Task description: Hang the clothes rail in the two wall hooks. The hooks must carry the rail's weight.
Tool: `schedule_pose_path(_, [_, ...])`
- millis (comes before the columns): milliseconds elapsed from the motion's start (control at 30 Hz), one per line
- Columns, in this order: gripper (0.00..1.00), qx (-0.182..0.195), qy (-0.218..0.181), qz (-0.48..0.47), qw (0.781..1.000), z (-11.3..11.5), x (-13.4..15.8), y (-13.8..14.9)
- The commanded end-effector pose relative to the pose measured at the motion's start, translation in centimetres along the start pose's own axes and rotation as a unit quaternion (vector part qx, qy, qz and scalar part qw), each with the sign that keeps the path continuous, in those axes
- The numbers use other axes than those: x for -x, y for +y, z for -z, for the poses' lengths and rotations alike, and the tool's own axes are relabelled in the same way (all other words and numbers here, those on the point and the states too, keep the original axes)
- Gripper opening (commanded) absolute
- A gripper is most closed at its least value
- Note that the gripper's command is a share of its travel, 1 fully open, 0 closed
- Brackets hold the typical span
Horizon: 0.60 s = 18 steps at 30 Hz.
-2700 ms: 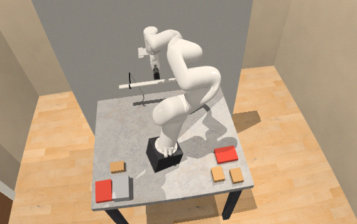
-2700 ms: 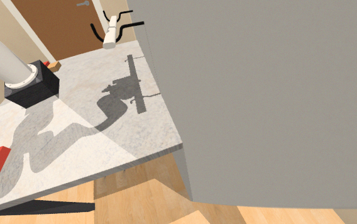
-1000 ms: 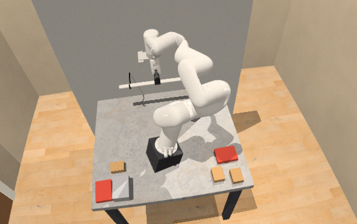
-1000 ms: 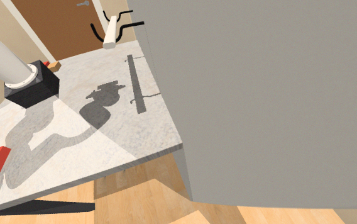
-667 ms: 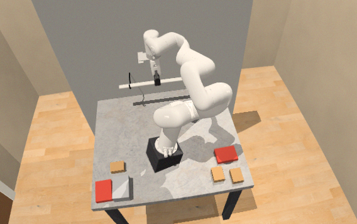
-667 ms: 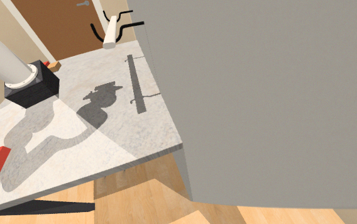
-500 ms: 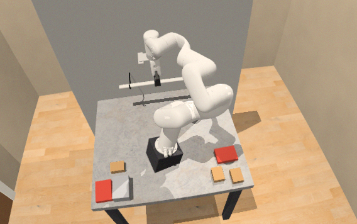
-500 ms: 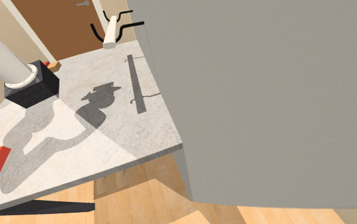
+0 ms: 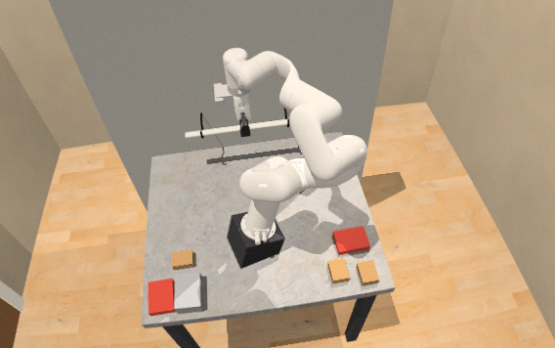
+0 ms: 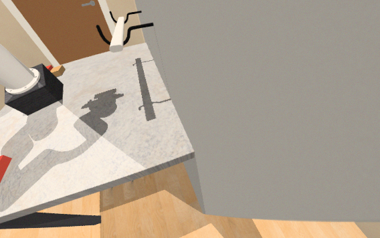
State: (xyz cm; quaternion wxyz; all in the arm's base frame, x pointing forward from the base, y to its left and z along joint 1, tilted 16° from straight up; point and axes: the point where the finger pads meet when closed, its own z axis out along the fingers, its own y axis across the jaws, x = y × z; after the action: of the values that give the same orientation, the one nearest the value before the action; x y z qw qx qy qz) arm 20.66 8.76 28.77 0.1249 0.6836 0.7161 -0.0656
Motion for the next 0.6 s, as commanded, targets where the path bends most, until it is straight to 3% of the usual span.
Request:
schedule_pose_path(0, [1.0,0.001,0.001,0.0,1.0,0.4,0.0,-0.7])
schedule_pose_path(567, [1.0,0.001,0.001,0.0,1.0,1.3,0.0,-3.1])
